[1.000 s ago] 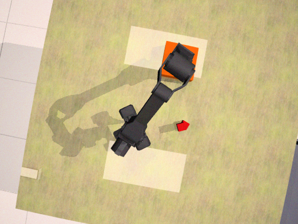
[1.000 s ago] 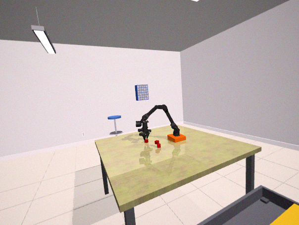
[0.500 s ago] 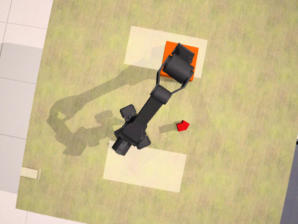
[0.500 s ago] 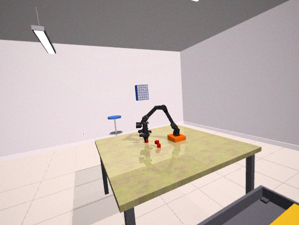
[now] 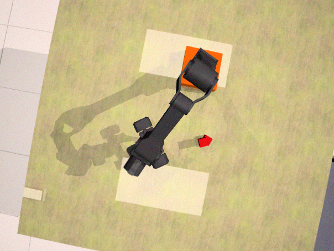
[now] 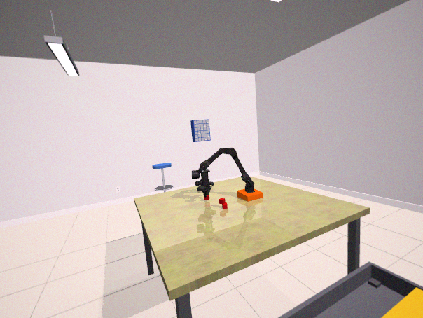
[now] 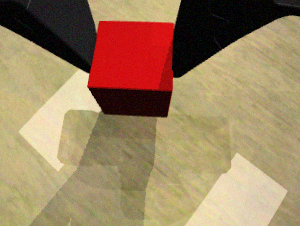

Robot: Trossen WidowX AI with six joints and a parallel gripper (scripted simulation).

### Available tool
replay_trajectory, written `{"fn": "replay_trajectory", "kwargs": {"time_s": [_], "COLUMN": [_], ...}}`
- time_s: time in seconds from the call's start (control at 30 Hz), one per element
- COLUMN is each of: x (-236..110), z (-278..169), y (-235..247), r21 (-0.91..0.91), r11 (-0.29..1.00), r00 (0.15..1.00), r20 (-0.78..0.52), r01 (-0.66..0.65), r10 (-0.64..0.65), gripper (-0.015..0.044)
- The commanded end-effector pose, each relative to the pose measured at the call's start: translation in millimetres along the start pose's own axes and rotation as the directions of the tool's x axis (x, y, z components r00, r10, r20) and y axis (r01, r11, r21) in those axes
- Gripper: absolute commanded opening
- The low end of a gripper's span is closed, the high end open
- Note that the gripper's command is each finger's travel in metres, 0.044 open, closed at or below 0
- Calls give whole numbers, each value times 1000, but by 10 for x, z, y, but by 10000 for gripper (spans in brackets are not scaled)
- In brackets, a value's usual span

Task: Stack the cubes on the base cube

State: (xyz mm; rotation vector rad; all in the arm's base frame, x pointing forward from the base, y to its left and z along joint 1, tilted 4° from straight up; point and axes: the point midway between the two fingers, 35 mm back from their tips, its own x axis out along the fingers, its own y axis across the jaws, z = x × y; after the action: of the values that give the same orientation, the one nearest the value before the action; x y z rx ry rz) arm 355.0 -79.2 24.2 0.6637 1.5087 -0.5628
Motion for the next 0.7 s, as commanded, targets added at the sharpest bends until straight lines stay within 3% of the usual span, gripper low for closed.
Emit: {"fn": "replay_trajectory", "kwargs": {"time_s": [0.0, 0.67], "x": [-173, -810], "z": [24, -16], "y": [17, 2], "r21": [-1, -1], "r11": [1000, 1000], "r00": [1000, 1000], "r20": [9, 9], "r01": [-5, -5], "r10": [5, 5], "gripper": [105, 105]}}
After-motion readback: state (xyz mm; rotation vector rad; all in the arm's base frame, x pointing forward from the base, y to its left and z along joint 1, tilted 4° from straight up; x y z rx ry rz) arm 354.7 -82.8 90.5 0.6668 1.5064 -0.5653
